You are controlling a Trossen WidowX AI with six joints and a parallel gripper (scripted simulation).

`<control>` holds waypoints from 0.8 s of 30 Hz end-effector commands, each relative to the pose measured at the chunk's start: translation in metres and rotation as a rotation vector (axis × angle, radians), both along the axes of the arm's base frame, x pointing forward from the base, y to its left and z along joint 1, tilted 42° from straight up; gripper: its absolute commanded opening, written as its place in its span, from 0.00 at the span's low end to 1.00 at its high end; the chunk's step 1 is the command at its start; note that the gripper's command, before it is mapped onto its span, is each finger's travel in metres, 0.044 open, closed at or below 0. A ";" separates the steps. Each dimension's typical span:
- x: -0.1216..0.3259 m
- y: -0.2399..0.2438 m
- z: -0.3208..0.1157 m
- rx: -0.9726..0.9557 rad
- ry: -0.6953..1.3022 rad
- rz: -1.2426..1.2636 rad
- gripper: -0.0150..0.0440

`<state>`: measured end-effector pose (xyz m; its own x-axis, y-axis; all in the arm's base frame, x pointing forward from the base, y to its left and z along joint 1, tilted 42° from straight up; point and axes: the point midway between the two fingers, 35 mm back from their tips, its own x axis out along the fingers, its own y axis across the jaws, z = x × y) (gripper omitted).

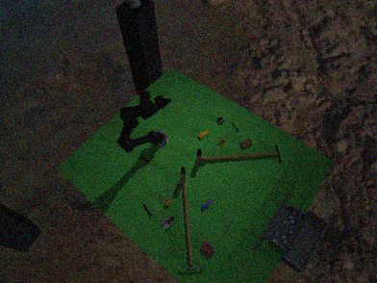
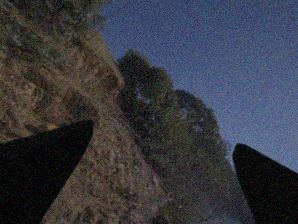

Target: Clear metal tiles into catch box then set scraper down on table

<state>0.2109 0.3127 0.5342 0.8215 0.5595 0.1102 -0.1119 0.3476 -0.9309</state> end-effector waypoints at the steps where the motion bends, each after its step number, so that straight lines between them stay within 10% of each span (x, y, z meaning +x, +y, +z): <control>1: 0.007 0.012 -0.031 0.008 0.101 -0.018 1.00; 24: 0.020 0.034 -0.159 0.092 0.483 -0.191 1.00</control>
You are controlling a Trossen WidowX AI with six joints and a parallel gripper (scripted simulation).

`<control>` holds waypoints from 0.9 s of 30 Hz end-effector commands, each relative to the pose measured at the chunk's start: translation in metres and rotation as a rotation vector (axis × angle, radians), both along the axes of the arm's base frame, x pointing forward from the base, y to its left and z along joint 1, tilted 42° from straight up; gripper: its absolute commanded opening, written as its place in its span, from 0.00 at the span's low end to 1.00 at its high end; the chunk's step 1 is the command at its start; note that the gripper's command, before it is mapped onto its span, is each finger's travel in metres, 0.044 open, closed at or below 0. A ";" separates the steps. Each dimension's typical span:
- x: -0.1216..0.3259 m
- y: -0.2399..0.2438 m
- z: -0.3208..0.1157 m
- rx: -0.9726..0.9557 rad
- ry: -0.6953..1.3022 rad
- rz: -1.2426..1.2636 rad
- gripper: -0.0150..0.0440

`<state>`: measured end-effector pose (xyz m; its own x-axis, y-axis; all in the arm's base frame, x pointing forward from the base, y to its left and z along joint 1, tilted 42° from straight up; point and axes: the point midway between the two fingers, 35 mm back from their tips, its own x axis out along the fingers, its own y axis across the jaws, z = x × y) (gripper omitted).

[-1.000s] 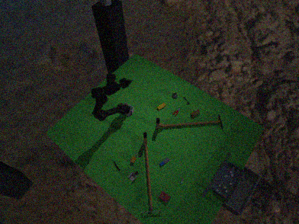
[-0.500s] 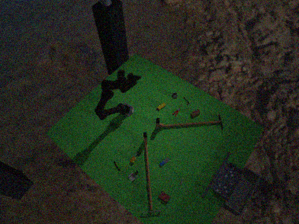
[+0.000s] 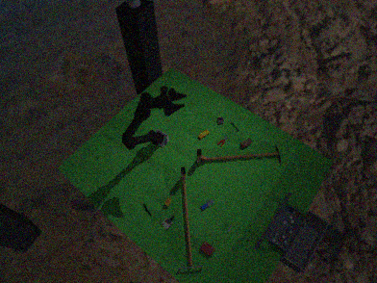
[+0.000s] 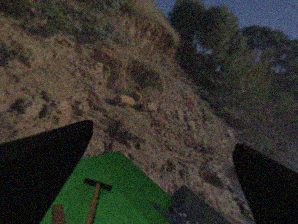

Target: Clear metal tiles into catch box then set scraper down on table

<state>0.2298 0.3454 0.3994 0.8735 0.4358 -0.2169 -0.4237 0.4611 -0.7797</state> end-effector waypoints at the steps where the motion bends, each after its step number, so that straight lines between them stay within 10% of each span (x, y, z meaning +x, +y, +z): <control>1: 0.001 0.002 -0.029 0.006 0.070 -0.052 1.00; 27: -0.003 -0.019 -0.155 0.082 0.293 -0.376 1.00</control>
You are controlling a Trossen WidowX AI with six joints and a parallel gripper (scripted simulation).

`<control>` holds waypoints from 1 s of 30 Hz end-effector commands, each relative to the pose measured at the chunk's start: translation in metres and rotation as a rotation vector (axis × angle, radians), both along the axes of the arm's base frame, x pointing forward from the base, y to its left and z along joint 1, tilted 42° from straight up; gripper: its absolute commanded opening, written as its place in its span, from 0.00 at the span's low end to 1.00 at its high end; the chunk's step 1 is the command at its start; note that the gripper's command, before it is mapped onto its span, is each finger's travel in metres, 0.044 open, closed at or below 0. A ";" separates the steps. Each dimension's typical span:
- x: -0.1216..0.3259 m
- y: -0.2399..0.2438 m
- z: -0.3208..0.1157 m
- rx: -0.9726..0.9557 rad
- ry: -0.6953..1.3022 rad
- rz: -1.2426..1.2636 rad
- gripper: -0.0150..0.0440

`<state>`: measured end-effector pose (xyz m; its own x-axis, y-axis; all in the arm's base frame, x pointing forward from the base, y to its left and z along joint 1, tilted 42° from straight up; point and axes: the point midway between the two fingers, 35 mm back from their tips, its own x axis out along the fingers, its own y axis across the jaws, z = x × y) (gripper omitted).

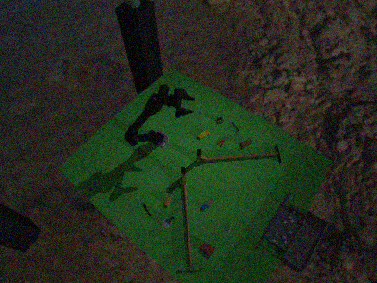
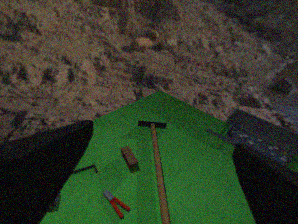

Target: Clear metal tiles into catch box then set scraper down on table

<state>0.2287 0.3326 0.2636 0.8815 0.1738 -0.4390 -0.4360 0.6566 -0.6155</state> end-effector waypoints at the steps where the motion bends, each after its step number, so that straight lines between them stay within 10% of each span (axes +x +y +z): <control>1: -0.002 -0.007 -0.023 0.003 0.023 -0.066 1.00; 30: -0.003 -0.013 -0.037 0.009 0.034 -0.113 1.00</control>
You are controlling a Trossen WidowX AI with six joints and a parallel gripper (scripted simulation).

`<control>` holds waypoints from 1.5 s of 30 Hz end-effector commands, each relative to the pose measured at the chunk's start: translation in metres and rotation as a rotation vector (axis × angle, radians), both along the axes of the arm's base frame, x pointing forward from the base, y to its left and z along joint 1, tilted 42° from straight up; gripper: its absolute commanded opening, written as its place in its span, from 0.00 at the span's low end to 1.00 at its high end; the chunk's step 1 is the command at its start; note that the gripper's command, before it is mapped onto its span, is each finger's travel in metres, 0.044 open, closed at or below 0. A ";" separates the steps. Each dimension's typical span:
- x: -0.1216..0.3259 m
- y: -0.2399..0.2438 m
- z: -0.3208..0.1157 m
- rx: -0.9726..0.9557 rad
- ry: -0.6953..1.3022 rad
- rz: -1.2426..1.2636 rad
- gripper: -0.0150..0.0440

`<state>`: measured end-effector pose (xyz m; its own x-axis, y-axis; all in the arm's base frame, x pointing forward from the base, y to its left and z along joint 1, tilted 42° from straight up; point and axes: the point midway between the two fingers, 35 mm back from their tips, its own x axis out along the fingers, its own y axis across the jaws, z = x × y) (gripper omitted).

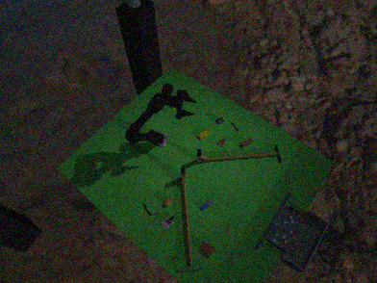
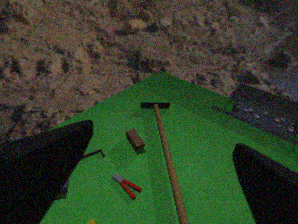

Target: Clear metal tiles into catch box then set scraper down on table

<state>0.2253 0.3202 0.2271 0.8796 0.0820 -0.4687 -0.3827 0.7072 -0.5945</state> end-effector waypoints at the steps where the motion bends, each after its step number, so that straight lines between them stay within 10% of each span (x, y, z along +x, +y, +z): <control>1: 0.000 -0.001 0.000 0.000 -0.001 -0.004 1.00; 45: 0.004 0.027 0.159 -0.107 -0.285 0.424 1.00</control>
